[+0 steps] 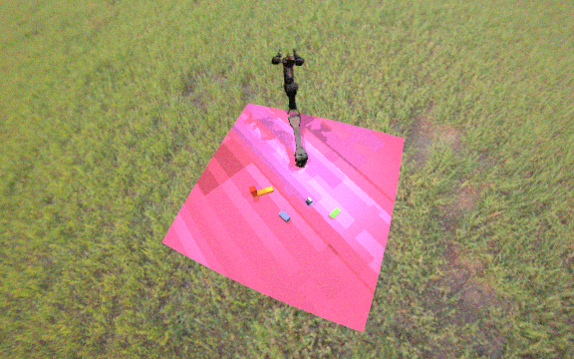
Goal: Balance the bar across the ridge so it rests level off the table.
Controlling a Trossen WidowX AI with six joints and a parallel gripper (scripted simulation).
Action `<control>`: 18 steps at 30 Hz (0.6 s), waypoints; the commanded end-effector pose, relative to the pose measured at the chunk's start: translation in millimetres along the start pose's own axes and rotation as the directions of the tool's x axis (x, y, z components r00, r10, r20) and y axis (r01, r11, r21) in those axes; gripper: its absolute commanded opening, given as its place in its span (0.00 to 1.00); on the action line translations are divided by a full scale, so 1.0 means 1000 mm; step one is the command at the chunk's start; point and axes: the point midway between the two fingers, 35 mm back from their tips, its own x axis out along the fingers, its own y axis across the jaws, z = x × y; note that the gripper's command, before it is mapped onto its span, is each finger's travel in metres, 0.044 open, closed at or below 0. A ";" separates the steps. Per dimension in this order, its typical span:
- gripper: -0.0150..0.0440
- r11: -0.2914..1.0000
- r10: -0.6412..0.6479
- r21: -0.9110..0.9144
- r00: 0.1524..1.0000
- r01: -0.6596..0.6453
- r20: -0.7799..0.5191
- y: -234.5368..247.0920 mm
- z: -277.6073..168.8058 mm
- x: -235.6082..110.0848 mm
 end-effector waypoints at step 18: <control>0.79 0.988 0.124 0.012 0.847 -0.153 0.517 0.022 0.189 -0.069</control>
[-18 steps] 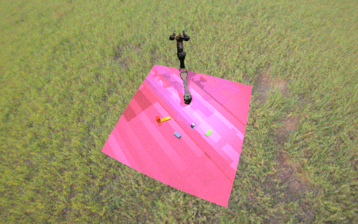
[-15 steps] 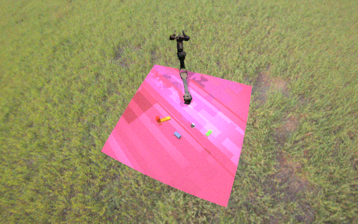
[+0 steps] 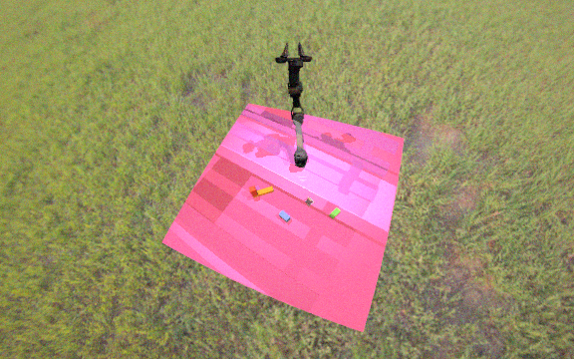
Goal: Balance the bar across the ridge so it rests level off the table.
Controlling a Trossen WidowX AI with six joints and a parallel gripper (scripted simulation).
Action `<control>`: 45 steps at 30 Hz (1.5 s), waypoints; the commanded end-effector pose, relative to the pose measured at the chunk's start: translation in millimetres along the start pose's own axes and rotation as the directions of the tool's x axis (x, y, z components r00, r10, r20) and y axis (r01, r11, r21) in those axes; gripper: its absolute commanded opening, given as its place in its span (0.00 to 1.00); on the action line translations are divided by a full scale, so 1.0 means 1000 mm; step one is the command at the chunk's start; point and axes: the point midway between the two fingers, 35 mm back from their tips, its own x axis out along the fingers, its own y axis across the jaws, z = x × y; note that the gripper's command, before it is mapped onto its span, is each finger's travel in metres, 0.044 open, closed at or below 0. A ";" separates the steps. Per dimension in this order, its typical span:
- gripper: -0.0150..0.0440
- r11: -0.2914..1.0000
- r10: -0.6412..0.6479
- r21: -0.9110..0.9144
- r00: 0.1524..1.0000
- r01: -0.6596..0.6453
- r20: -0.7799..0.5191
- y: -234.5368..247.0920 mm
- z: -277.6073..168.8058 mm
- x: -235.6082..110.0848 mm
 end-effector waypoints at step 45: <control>0.79 0.549 0.722 -0.762 -0.266 -0.344 0.639 0.282 0.344 -0.367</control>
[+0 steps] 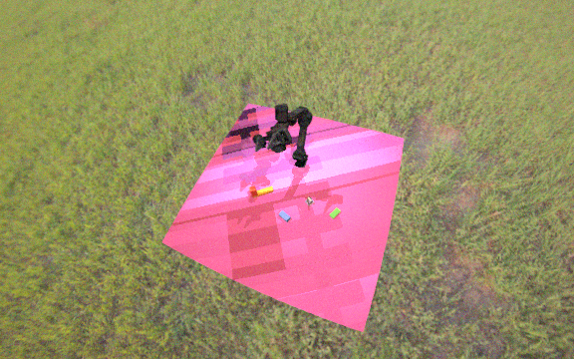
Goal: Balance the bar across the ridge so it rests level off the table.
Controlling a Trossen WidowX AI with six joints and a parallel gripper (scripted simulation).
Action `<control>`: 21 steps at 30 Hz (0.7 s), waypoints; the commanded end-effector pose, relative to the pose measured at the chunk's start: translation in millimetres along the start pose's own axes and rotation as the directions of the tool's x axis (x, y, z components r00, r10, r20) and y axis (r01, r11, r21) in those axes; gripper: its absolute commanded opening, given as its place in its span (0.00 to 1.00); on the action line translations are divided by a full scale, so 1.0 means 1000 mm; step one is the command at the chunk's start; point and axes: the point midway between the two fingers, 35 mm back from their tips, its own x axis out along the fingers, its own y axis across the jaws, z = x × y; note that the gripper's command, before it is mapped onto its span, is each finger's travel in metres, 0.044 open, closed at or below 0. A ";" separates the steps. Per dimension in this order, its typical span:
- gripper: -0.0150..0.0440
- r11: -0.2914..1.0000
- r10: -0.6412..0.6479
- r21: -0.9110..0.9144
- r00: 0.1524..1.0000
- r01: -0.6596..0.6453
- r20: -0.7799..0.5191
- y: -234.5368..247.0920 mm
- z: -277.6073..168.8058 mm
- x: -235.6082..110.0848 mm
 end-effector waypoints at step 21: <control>0.79 0.813 0.539 -0.198 0.577 -0.548 0.614 0.192 0.166 0.016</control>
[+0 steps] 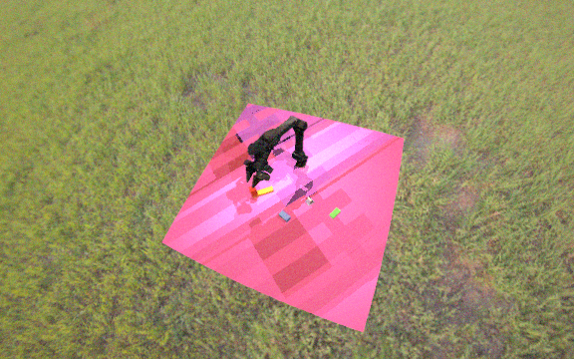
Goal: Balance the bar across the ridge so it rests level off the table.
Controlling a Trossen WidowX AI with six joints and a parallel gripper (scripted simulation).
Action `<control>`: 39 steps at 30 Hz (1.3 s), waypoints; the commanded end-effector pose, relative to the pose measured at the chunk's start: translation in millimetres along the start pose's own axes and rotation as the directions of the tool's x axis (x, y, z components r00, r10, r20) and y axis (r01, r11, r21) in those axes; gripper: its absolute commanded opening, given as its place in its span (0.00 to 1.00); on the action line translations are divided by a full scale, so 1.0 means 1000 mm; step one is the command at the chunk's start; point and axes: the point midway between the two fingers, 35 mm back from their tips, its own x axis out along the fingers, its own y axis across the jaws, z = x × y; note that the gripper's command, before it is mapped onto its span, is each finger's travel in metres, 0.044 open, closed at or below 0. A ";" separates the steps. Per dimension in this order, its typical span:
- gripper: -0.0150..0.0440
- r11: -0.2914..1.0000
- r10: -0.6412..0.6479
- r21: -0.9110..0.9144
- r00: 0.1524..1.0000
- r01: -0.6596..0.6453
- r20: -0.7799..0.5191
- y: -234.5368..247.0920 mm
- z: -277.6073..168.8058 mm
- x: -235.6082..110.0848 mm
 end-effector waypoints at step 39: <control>0.79 0.862 0.382 -0.055 0.574 -0.503 0.724 0.179 0.179 0.086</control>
